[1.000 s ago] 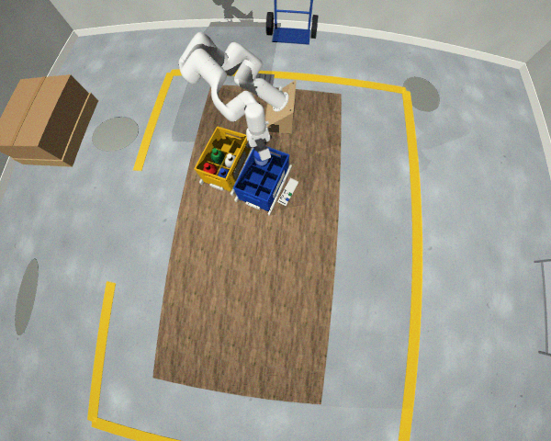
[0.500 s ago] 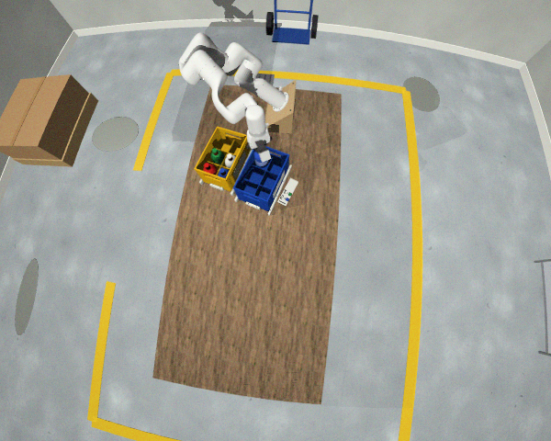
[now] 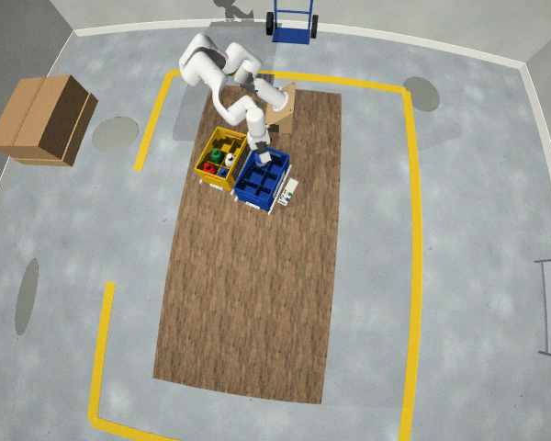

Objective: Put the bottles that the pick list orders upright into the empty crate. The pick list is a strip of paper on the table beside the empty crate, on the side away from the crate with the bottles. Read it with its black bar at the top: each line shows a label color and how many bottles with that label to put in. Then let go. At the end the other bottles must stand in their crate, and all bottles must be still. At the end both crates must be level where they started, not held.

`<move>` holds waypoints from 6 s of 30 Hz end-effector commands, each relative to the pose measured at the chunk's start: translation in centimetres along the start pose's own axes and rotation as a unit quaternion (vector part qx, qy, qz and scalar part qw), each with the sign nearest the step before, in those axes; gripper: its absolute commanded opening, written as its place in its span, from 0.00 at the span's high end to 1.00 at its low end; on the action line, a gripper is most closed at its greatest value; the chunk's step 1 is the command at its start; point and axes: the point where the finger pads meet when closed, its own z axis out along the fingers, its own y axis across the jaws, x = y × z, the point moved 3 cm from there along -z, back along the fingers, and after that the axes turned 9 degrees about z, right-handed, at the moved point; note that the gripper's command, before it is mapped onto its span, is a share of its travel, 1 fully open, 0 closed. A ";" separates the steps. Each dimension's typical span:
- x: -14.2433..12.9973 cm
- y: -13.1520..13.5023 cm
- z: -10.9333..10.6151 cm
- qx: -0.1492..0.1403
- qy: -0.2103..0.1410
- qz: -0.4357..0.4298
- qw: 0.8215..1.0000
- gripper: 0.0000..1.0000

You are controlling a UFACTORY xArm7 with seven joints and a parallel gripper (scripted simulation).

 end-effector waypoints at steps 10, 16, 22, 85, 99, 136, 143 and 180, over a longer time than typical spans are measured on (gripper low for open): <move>0.1 0.0 1.0 0.000 0.003 0.000 1.000 1.00; 0.1 0.0 1.6 0.000 0.003 0.000 1.000 1.00; 0.1 0.0 2.1 0.000 0.003 0.000 1.000 1.00; 0.1 0.0 4.8 0.000 0.003 0.000 1.000 1.00; 0.1 0.0 5.3 0.000 0.003 0.000 1.000 1.00; 0.2 0.0 5.6 0.000 0.003 0.000 1.000 0.35; 0.2 0.0 5.6 0.000 0.003 0.000 1.000 0.35; 0.1 0.0 -1.8 0.000 0.003 0.000 1.000 0.35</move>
